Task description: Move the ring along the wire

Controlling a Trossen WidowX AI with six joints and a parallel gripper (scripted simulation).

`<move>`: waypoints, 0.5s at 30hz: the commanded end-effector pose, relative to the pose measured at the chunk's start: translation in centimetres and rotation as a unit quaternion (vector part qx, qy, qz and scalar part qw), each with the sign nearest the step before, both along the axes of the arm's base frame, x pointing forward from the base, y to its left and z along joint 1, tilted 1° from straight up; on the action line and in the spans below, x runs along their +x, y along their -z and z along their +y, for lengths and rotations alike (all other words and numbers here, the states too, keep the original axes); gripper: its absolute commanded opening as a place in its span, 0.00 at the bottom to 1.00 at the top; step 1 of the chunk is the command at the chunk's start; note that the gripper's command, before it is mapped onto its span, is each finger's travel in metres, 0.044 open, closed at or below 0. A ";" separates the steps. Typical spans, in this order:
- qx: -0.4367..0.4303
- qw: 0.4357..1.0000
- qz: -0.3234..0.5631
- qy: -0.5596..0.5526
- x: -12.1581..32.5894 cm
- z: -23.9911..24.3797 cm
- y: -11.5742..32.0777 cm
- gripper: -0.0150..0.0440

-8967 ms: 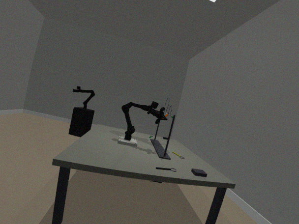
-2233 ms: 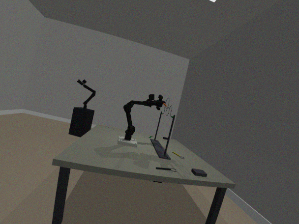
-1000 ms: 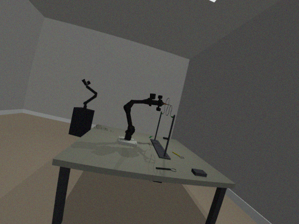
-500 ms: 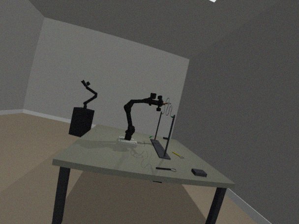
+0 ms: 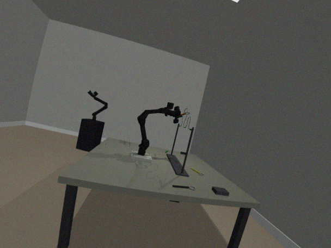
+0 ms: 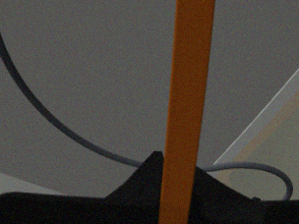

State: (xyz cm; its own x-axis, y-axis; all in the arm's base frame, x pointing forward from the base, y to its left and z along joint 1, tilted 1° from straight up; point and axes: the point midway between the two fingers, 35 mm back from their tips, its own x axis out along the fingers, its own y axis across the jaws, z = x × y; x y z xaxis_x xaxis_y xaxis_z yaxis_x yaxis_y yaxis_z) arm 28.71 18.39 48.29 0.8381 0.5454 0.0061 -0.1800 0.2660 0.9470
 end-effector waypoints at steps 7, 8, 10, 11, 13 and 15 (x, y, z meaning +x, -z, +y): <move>-0.061 0.998 -0.011 -0.001 0.0 -0.1 0.3 0.00; -0.067 0.998 -0.012 -0.001 0.0 -0.1 0.3 0.00; -0.079 0.997 -0.014 0.000 0.0 -0.2 0.4 0.00; -0.085 0.996 -0.015 0.000 0.0 -0.2 0.4 0.00; -0.098 0.995 -0.016 0.000 0.0 -0.3 0.5 0.00; -0.110 0.994 -0.018 0.001 0.0 -0.3 0.6 0.00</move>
State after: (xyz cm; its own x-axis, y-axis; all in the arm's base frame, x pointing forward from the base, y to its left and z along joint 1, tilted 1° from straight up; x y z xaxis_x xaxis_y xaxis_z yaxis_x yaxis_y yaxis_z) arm 28.71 18.17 47.66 0.8387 0.5397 -0.0733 -0.2035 0.4355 0.8769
